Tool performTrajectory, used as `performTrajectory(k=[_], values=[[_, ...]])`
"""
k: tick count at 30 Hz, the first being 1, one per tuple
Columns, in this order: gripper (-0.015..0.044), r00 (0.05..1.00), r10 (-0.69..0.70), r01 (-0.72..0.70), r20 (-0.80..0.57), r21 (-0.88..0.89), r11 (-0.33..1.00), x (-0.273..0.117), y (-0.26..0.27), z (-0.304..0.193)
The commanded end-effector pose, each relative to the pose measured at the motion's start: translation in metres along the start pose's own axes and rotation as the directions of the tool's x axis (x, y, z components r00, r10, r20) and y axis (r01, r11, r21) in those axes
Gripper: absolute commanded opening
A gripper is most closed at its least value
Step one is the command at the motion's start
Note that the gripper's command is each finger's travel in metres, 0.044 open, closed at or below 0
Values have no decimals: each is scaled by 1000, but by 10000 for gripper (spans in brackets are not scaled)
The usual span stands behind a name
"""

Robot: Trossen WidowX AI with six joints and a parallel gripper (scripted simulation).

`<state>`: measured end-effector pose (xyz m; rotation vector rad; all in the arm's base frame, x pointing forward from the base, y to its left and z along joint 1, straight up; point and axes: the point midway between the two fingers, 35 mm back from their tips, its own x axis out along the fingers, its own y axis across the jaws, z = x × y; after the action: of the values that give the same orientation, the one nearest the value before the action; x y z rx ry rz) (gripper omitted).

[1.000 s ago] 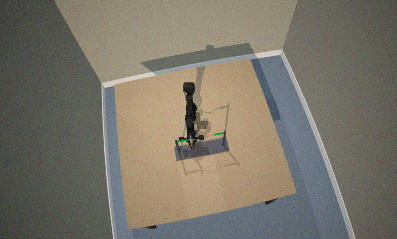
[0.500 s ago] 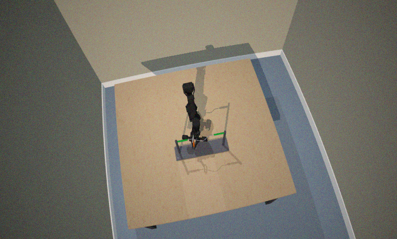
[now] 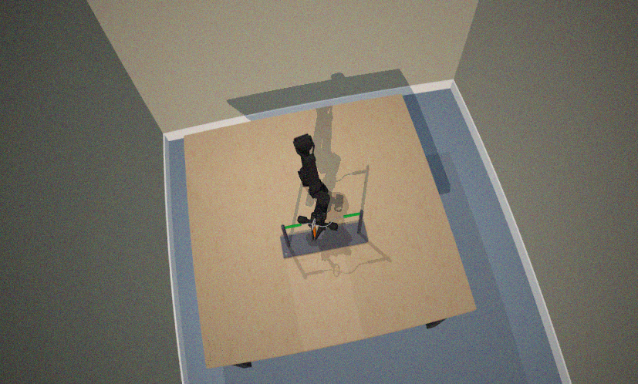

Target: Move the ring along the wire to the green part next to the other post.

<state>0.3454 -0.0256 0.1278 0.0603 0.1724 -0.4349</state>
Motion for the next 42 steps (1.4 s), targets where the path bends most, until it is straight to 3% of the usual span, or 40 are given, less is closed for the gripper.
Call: performTrajectory(k=[1,23,42], values=[[-150,1000,-19,19,3,13,1000,1,5,2],[-150,1000,27,-27,0,3,1000,2,26,2],[-150,961,275,-275,-8,-59,960,2,42,2]])
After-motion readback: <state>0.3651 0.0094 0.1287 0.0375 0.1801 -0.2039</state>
